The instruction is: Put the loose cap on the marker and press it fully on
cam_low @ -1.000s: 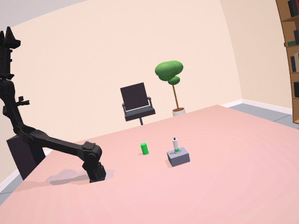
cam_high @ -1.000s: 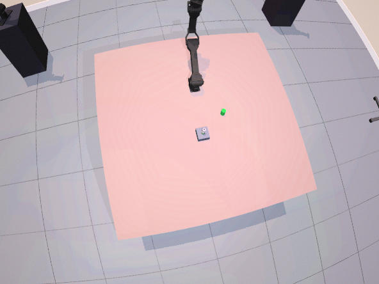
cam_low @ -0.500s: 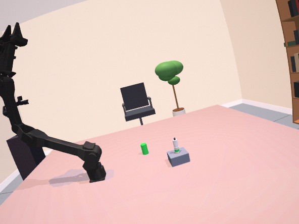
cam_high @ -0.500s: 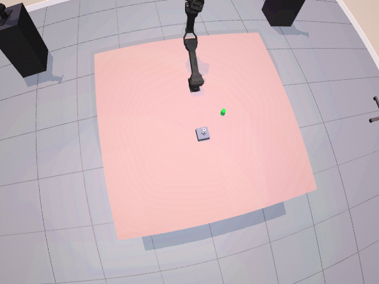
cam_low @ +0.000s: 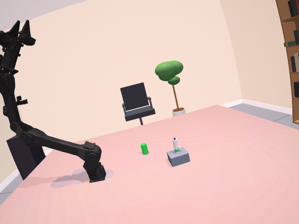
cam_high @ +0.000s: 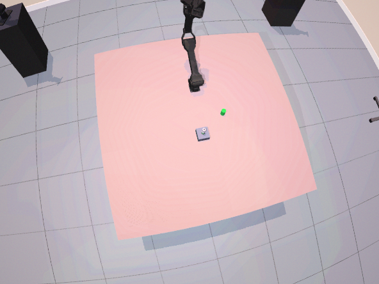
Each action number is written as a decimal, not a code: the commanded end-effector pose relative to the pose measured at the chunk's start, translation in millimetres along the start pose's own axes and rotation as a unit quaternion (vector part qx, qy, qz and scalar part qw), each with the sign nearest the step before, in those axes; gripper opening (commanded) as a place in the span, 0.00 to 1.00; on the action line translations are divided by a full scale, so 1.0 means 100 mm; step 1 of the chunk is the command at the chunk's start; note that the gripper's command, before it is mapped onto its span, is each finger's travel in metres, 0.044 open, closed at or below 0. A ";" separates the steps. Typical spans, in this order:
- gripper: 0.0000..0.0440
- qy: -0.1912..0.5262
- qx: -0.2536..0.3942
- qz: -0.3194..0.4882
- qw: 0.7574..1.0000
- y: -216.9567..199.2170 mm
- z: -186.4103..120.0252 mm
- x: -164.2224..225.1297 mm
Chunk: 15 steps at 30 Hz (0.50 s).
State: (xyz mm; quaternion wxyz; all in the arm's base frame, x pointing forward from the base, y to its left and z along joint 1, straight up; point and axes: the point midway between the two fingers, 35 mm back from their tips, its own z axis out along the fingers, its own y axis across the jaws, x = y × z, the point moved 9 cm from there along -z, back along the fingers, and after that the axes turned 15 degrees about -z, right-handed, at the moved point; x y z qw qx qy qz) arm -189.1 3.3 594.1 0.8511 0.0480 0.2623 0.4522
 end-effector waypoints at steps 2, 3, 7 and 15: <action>0.67 0.026 0.018 0.013 0.999 -0.14 0.08 0.06; 0.67 0.030 0.021 0.015 0.999 -0.16 0.09 0.07; 0.67 0.047 0.033 0.026 0.998 -0.24 0.13 0.10; 0.67 0.083 0.057 0.048 0.994 -0.42 0.20 0.17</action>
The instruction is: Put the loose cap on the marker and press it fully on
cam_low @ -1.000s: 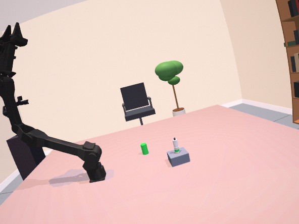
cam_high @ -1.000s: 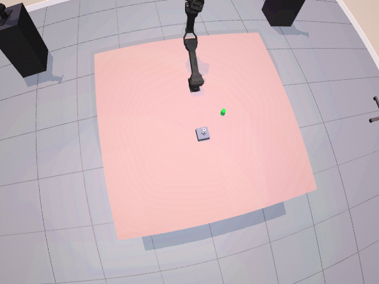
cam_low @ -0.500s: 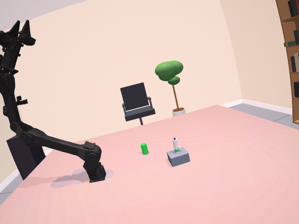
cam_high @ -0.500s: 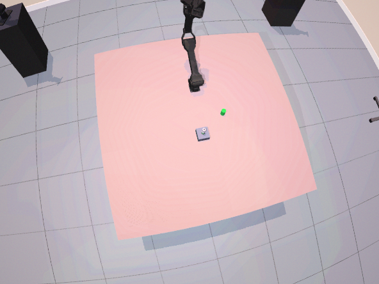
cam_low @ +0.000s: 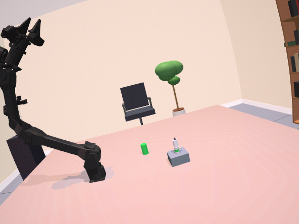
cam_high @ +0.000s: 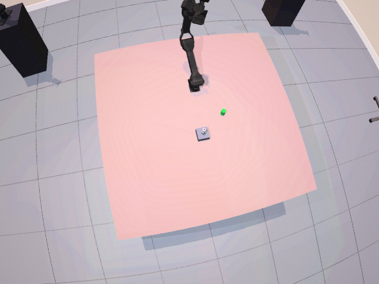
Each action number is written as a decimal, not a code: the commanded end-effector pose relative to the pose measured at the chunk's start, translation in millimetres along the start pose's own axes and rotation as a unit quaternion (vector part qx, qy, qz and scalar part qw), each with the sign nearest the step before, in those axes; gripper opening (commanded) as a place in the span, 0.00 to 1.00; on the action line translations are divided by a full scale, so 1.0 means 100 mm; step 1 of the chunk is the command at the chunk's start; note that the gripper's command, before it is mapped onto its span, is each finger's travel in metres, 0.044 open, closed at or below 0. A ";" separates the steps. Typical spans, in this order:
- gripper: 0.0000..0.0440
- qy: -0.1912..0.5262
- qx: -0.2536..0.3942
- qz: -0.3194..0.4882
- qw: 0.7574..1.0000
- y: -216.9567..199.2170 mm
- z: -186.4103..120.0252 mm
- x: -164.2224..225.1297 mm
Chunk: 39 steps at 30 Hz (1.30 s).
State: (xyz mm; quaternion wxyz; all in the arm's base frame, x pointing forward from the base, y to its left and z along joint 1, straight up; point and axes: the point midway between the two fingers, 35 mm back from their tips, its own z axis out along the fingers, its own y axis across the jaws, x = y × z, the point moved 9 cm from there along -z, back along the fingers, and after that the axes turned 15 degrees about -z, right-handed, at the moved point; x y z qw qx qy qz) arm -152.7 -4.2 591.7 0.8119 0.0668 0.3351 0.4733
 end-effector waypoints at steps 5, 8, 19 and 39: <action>0.67 0.041 0.027 0.026 0.998 -0.19 0.13 0.08; 0.67 0.055 0.037 0.034 0.997 -0.26 0.16 0.11; 0.68 0.108 0.071 0.067 0.989 -0.49 0.29 0.23; 0.69 0.210 0.137 0.124 0.960 -0.88 0.50 0.52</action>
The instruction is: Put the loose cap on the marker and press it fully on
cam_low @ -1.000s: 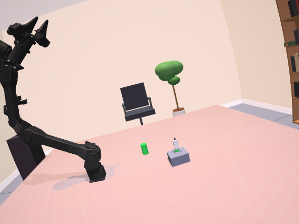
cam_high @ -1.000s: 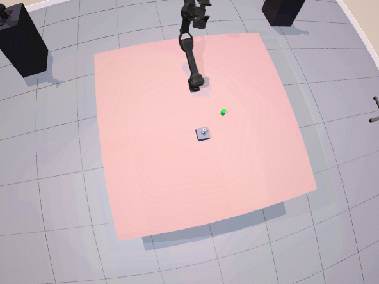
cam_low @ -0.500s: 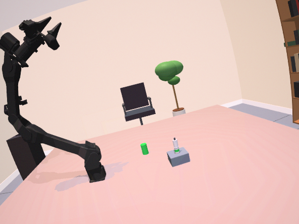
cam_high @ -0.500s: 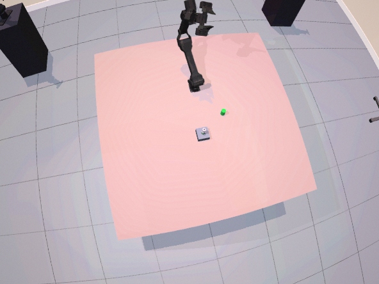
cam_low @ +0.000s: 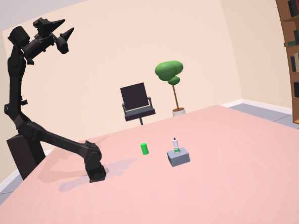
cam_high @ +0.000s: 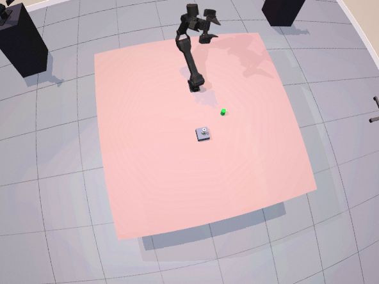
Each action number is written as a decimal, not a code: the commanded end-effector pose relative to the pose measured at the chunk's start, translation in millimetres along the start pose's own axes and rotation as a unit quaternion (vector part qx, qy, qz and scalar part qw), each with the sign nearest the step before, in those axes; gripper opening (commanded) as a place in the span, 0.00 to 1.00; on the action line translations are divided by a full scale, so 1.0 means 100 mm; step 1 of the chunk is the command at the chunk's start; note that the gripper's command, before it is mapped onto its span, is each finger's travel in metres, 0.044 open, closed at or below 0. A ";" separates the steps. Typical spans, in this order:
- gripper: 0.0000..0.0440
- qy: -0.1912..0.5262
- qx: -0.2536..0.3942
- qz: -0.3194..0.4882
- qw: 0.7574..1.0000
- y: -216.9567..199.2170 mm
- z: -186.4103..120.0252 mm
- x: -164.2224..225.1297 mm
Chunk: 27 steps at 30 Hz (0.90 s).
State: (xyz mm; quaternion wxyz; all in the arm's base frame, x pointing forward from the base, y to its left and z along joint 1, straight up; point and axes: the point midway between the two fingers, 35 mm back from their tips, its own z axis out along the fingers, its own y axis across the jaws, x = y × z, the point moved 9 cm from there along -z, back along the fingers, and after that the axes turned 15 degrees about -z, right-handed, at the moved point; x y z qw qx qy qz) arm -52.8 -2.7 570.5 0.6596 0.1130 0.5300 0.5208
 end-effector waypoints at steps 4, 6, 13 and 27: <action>0.69 0.041 0.028 0.023 0.998 -0.15 0.17 0.06; 0.69 0.052 0.035 0.029 0.998 -0.18 0.21 0.08; 0.70 0.090 0.062 0.048 0.993 -0.31 0.34 0.15; 0.70 0.164 0.116 0.082 0.976 -0.55 0.59 0.31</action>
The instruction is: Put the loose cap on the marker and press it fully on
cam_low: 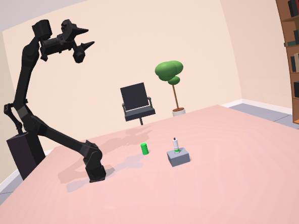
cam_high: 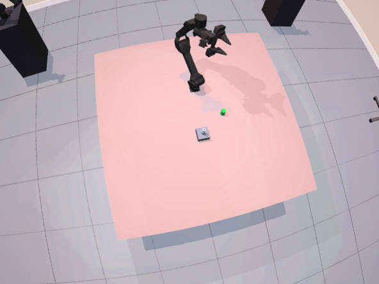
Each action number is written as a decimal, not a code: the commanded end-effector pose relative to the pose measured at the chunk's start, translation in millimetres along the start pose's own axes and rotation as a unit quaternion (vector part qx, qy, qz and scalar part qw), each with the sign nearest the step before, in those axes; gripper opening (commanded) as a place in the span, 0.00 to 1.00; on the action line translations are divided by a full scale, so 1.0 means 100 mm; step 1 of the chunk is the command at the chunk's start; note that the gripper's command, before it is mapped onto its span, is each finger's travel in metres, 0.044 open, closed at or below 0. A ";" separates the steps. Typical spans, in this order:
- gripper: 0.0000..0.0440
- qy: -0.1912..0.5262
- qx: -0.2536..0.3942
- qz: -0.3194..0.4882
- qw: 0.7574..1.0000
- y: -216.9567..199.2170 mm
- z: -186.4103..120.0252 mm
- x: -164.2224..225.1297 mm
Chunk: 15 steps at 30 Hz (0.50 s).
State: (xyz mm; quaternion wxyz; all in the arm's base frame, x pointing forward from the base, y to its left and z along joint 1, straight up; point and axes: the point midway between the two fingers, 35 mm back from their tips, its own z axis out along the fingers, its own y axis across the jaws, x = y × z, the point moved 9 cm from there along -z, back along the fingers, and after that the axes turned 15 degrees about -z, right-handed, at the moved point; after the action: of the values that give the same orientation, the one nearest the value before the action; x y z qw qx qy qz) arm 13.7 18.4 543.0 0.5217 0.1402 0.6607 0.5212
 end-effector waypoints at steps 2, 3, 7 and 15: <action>0.70 0.030 0.023 0.015 0.999 -0.08 0.15 0.03; 0.70 0.035 0.027 0.017 0.999 -0.10 0.17 0.04; 0.71 0.055 0.044 0.026 0.997 -0.15 0.26 0.06; 0.71 0.096 0.078 0.042 0.991 -0.26 0.44 0.12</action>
State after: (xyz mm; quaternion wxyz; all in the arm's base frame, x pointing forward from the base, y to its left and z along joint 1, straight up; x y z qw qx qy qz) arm 46.3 35.3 524.3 0.4422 0.1531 0.7255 0.5047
